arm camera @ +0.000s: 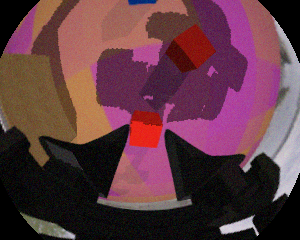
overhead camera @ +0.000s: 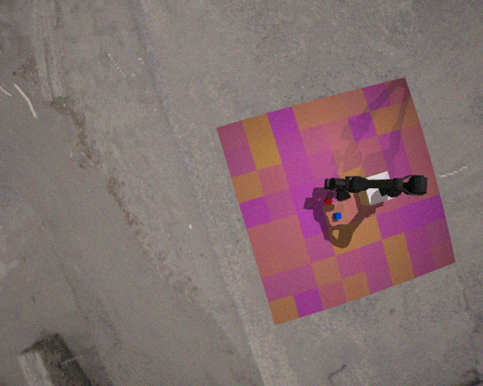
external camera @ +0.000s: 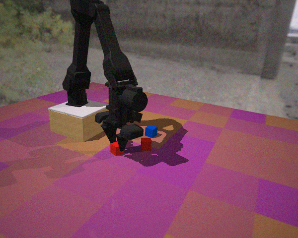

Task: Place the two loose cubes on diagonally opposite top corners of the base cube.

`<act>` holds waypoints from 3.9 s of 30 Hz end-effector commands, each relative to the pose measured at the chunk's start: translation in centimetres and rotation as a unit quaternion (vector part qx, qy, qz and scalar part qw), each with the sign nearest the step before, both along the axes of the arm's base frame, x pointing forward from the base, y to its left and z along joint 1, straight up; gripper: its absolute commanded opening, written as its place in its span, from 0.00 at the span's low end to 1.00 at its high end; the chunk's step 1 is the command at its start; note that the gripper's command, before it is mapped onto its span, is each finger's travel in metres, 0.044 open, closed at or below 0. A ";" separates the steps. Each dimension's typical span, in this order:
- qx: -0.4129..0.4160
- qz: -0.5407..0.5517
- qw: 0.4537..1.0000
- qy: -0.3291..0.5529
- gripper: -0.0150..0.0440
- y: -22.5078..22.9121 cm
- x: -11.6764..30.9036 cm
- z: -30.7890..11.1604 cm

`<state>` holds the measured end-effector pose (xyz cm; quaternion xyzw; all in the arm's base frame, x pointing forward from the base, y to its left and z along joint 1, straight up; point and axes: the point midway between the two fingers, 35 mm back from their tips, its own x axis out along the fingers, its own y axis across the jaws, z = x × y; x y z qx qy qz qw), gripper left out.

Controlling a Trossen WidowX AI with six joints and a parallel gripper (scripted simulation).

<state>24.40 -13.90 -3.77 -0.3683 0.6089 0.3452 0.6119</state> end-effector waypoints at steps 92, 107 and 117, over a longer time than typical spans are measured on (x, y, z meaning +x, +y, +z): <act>0.010 -0.158 0.987 -0.004 0.43 12.1 6.5 7.9; 0.015 -0.215 0.977 -0.005 0.43 16.5 7.4 7.0; 0.018 -0.248 0.969 -0.005 0.43 19.1 7.7 6.5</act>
